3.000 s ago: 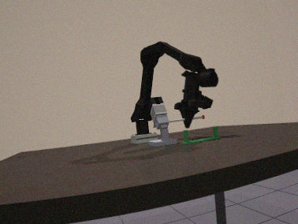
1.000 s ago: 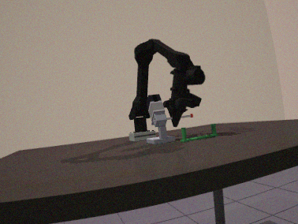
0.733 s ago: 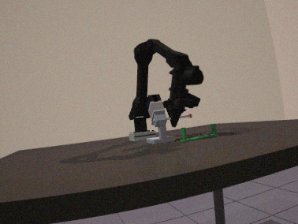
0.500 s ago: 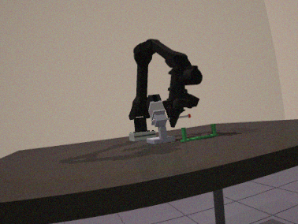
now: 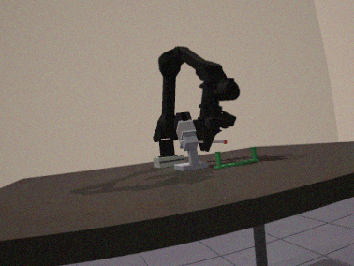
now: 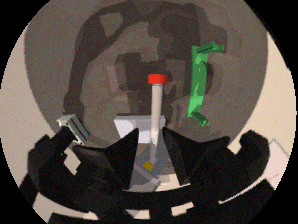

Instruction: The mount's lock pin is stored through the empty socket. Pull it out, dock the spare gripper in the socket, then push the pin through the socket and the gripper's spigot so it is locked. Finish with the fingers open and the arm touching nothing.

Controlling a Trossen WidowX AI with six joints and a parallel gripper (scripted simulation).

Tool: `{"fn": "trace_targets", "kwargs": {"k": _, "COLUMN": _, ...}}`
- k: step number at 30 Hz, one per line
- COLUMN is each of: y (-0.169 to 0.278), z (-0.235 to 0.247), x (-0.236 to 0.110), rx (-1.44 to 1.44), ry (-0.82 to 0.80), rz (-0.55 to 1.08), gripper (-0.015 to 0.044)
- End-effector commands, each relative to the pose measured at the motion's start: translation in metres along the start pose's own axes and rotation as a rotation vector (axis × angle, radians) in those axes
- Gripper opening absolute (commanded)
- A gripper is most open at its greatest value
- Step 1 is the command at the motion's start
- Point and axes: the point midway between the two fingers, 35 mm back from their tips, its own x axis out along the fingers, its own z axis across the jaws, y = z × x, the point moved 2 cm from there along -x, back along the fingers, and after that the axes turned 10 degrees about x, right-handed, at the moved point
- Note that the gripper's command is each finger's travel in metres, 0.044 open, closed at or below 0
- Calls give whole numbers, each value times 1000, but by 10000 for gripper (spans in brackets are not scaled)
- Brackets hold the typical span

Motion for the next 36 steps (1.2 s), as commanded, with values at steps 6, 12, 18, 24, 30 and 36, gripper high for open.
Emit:
{"fn": "trace_targets", "kwargs": {"k": 6, "y": -5, "z": 2, "x": -11, "rx": -1, "ry": -3, "rz": 1, "gripper": 200}}
{"fn": "trace_targets", "kwargs": {"k": 12, "y": -10, "z": 5, "x": -22, "rx": -6, "ry": -8, "rz": 7, "gripper": 200}}
{"fn": "trace_targets", "kwargs": {"k": 18, "y": -15, "z": 7, "x": -34, "rx": -10, "ry": -11, "rz": 12, "gripper": 200}}
{"fn": "trace_targets", "kwargs": {"k": 24, "y": -20, "z": 9, "x": -46, "rx": -15, "ry": -12, "rz": 17, "gripper": 200}}
{"fn": "trace_targets", "kwargs": {"k": 30, "y": -26, "z": 11, "x": -58, "rx": -19, "ry": -13, "rz": 21, "gripper": 200}}
{"fn": "trace_targets", "kwargs": {"k": 36, "y": -31, "z": 14, "x": -70, "rx": -23, "ry": -14, "rz": 26, "gripper": 200}}
